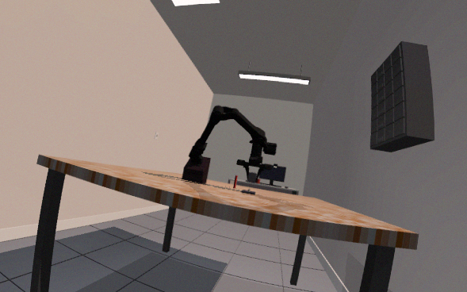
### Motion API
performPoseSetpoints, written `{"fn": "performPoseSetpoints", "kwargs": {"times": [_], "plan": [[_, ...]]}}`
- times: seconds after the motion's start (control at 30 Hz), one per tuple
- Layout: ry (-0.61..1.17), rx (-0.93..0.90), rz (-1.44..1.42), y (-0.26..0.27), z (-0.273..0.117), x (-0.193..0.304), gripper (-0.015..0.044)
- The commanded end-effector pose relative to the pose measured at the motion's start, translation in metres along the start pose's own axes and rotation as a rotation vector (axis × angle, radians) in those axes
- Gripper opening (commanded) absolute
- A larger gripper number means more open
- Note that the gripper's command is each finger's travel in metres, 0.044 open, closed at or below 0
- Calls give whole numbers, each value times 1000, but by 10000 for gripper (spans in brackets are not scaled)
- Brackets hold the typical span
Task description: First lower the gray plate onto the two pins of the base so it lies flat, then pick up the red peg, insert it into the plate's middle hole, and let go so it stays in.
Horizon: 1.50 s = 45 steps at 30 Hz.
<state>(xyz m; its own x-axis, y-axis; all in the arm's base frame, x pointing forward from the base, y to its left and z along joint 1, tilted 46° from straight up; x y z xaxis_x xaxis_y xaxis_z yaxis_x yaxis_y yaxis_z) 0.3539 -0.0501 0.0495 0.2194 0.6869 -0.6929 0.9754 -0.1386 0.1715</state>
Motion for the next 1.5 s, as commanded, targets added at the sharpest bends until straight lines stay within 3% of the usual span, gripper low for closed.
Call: {"fn": "performPoseSetpoints", "kwargs": {"times": [0.0,1.47], "plan": [[-8,-2,-1,-2,4,-10,0],[-9,-2,-1,-2,21,-12,0]]}}
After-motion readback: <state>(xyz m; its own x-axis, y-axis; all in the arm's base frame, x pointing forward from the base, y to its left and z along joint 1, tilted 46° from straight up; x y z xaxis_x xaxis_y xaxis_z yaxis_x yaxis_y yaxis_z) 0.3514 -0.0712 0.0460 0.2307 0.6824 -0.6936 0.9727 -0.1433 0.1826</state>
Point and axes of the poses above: the point midway between the two fingers, 35 mm back from their tips, its own z axis out along the fingers, its own y axis across the jaws, x = y × z, the point moved 1 cm from there along -z, back along the fingers, and after that the axes turned 15 degrees about z, right-handed, at the moved point
